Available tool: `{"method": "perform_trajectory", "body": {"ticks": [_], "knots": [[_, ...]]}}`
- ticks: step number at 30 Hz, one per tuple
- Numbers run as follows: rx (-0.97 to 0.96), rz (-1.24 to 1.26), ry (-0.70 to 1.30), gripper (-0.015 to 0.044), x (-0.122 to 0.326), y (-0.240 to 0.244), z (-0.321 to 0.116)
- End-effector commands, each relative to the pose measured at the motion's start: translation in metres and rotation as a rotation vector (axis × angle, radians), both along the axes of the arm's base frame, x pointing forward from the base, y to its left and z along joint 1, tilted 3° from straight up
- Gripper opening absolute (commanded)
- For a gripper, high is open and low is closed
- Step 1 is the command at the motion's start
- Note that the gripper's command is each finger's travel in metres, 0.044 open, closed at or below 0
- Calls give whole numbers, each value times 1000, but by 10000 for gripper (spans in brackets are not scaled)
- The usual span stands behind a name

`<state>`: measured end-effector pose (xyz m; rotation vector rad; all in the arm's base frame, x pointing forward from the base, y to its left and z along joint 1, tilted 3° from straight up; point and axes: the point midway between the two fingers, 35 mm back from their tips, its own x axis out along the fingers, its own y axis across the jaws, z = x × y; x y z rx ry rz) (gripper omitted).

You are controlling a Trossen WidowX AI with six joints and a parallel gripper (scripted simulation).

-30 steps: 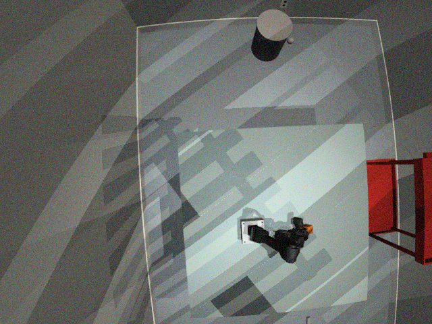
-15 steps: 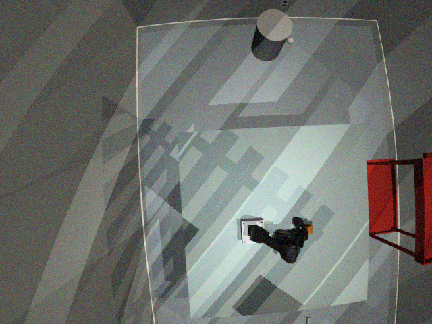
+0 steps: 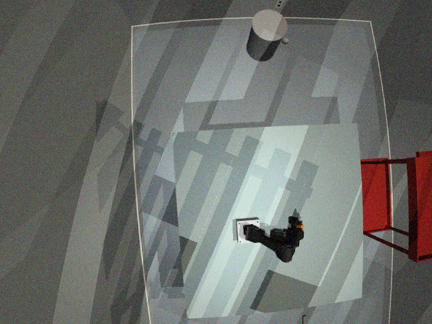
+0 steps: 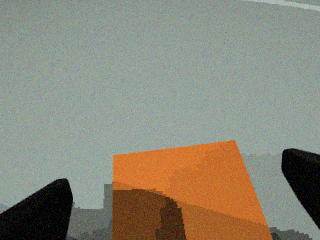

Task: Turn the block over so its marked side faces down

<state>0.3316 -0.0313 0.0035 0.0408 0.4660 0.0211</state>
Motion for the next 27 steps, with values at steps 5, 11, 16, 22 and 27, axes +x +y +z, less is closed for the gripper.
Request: {"method": "perform_trajectory", "body": {"ticks": [5,11,16,22,27], "knots": [[6,1,0,440,0,0,0],[6,1,0,440,0,0,0],[6,1,0,440,0,0,0],[6,1,0,440,0,0,0],[4,1,83,440,9,-2,-1]]}}
